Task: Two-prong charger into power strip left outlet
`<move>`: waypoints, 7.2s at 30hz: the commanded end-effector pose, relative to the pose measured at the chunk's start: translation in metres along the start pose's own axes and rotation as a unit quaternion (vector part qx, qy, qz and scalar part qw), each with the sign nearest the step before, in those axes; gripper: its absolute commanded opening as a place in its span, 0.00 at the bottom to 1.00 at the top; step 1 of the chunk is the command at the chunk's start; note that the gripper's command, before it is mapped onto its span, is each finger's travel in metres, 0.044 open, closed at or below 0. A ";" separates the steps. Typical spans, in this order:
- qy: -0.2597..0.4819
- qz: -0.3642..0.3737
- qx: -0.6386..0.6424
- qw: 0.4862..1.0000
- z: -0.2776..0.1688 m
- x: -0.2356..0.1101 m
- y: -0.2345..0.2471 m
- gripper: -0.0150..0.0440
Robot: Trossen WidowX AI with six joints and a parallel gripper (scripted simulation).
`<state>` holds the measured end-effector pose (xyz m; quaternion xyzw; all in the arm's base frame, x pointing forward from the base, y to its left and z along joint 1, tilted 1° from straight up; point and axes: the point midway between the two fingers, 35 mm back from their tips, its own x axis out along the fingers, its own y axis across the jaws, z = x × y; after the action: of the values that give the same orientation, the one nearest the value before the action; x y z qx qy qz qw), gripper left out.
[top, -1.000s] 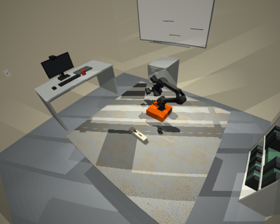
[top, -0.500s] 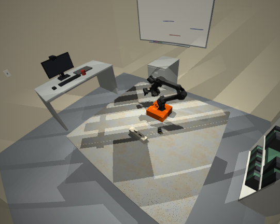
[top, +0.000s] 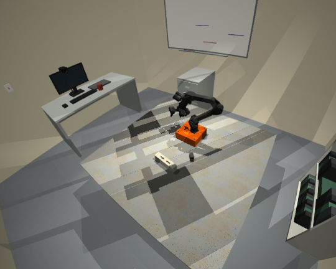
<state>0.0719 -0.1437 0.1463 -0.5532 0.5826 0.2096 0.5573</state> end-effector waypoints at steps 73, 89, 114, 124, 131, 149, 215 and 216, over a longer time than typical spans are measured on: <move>-0.171 0.107 0.088 0.976 0.160 0.024 -0.077 1.00; -0.174 0.143 0.097 0.969 0.207 0.022 -0.074 1.00; -0.151 0.190 0.104 0.964 0.278 0.016 -0.048 1.00; -0.135 0.205 0.108 0.963 0.306 0.011 -0.031 1.00; -0.122 0.213 0.111 0.963 0.323 0.008 -0.017 1.00; -0.099 0.220 0.116 0.963 0.351 0.006 0.014 1.00; -0.101 0.221 0.115 0.963 0.365 0.040 0.029 0.25; -0.101 0.221 0.115 0.963 0.364 0.037 0.028 0.25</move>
<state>0.2058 0.1618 -0.0149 -0.3194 0.6544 0.3142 0.6092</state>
